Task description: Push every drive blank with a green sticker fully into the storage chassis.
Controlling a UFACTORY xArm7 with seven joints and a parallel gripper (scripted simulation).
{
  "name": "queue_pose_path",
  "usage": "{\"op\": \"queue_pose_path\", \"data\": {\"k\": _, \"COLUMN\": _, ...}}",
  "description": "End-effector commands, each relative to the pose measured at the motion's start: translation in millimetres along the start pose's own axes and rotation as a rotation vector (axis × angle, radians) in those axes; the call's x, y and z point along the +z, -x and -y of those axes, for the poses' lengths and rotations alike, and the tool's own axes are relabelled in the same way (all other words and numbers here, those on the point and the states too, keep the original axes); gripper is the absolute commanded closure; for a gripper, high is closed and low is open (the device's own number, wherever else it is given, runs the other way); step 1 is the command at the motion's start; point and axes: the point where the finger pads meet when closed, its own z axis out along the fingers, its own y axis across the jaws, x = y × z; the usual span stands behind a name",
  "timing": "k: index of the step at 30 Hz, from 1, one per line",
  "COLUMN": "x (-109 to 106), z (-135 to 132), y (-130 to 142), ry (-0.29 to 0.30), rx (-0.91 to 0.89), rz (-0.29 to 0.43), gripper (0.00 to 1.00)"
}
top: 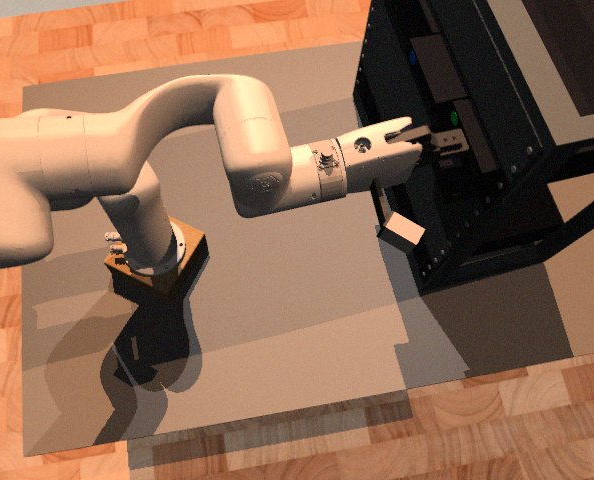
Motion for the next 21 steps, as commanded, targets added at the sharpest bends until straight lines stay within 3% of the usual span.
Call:
{"op": "queue_pose_path", "data": {"k": 1, "x": 1.2, "z": 2.3, "y": -0.4, "ry": -0.004, "rx": -0.001, "rz": -0.001, "gripper": 1.00}}
{"op": "queue_pose_path", "data": {"k": 21, "x": 4.2, "z": 2.4, "y": -0.5, "ry": -0.004, "rx": -0.001, "rz": -0.001, "gripper": 1.00}}
